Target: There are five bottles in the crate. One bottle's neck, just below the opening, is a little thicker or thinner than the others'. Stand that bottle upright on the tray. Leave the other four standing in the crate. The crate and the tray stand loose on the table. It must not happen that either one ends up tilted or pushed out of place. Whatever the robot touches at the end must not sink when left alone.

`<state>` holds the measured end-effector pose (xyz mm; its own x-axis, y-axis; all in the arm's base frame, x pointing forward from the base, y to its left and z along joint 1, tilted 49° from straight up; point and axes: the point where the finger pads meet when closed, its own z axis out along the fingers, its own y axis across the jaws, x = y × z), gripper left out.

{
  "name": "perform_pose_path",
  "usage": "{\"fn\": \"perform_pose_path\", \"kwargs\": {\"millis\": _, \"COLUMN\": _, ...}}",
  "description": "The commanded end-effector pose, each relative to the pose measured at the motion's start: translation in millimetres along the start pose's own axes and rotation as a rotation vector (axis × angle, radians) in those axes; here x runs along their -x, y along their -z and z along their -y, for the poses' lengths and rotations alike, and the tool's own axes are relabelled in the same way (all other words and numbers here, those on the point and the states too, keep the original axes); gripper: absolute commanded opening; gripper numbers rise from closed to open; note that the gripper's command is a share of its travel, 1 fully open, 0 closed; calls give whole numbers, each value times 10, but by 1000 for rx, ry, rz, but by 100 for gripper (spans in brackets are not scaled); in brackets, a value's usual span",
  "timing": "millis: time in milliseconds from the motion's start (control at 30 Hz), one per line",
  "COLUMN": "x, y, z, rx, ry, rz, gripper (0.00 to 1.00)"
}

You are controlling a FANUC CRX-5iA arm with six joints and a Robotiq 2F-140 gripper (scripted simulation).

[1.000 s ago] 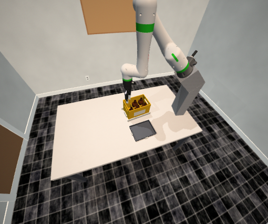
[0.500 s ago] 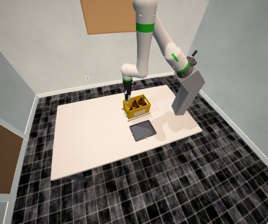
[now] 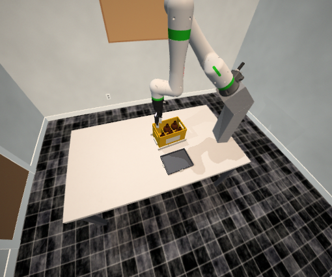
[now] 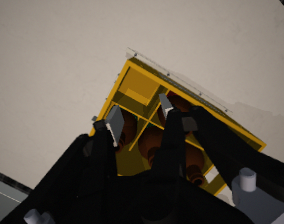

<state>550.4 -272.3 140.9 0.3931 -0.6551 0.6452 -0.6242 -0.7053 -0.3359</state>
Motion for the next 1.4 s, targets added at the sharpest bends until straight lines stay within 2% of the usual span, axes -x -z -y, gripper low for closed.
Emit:
{"fn": "perform_pose_path", "kwargs": {"millis": 0, "x": -1, "y": -9, "z": 1, "rx": -6, "ry": 0, "rz": -43, "gripper": 44}}
{"fn": "perform_pose_path", "kwargs": {"millis": 1367, "x": -17, "y": -382, "z": 3, "rx": -6, "ry": 0, "rz": -43, "gripper": 44}}
